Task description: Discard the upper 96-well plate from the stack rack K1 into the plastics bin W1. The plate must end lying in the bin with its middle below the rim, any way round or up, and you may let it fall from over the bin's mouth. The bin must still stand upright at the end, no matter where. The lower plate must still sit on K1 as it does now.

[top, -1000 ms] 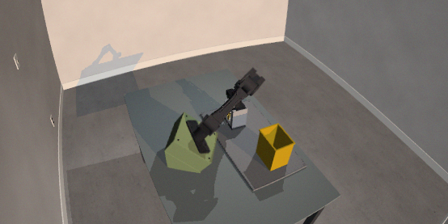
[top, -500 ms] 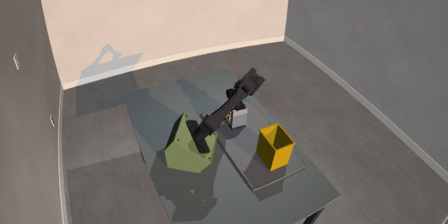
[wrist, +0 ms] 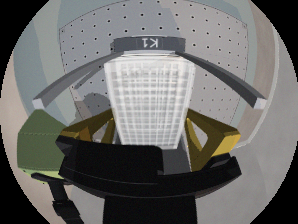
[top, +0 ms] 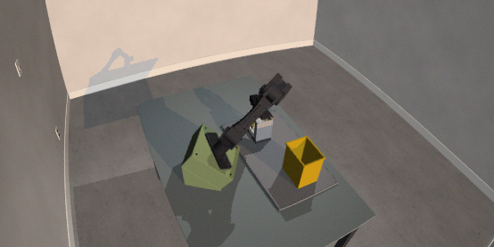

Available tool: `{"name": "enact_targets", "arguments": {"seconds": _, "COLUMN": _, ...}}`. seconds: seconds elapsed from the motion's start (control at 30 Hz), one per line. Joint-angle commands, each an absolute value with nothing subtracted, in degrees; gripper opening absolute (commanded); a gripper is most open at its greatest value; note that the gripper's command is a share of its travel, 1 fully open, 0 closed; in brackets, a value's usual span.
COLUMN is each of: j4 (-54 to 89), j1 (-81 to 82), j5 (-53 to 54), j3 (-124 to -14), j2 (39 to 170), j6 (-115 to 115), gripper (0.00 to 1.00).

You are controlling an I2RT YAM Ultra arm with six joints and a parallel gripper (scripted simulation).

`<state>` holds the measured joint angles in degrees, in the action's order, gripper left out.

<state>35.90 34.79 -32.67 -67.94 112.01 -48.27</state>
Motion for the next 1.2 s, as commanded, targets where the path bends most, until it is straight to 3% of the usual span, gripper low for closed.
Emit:
{"name": "enact_targets", "arguments": {"seconds": 0.0, "j4": 36.9, "j1": 35.7, "j5": -32.9, "j3": -68.3, "j2": 111.1, "j6": -47.7, "gripper": 0.00}}
{"name": "enact_targets", "arguments": {"seconds": 1.17, "j4": 49.2, "j1": 40.4, "j5": -33.5, "j3": -73.0, "j2": 106.6, "j6": -42.2, "gripper": 0.00}}
